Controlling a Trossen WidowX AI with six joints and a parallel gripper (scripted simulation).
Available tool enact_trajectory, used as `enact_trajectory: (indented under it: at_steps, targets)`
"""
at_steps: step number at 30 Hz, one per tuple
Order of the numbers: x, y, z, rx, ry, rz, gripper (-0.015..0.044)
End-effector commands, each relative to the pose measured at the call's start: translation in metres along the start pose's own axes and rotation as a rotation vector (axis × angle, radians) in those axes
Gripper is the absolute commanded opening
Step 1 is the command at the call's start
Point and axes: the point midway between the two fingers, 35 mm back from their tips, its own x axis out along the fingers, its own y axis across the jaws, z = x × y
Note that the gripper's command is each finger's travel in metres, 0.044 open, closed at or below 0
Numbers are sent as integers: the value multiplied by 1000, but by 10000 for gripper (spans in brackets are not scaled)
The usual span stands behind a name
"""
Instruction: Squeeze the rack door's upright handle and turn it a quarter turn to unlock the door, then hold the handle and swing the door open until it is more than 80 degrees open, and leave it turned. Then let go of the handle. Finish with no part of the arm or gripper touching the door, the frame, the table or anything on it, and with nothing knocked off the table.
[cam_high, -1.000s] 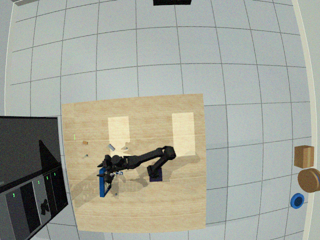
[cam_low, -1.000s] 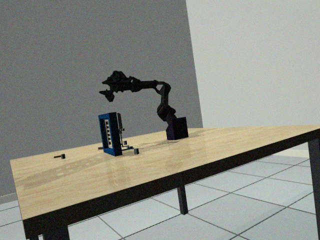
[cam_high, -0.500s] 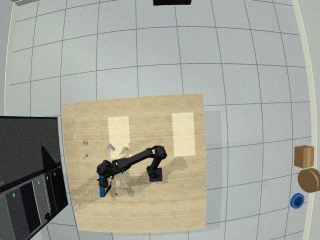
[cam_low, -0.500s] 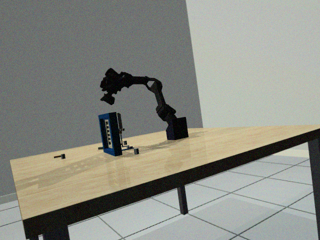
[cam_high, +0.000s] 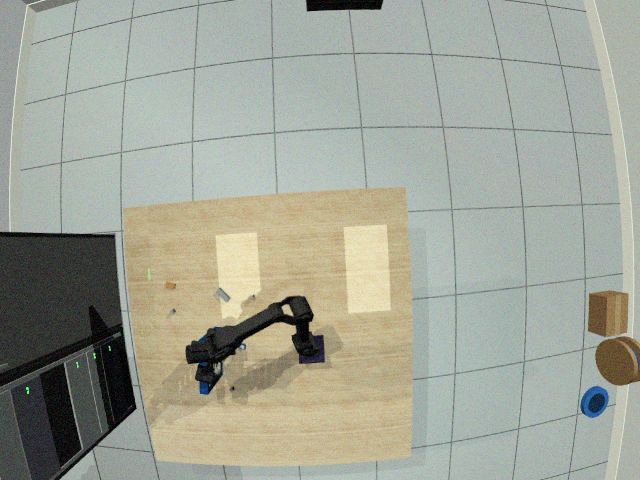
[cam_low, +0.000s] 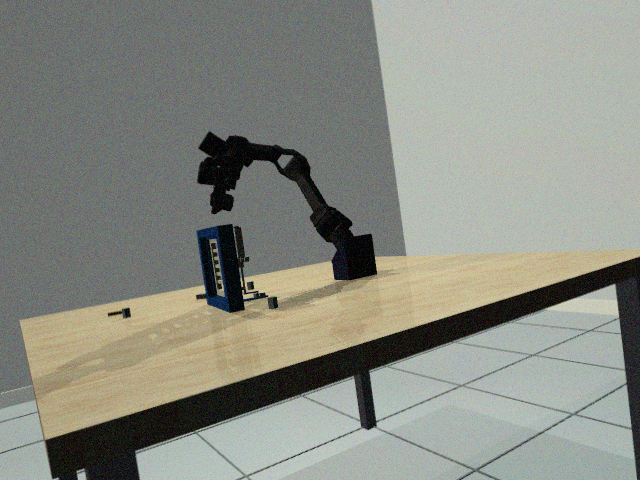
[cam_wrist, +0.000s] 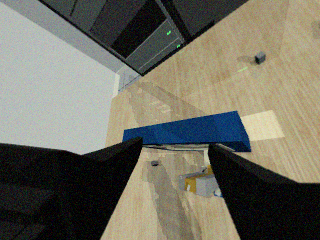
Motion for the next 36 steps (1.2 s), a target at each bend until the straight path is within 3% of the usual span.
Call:
enact_trajectory:
  at_steps: [1, 29, 36]
  targets:
    - [7, 2, -8, -10, 78, -67, 299]
    - [21, 6, -48, -232, 441, -568, 299]
    - [21, 6, -49, -249, 453, -595, 299]
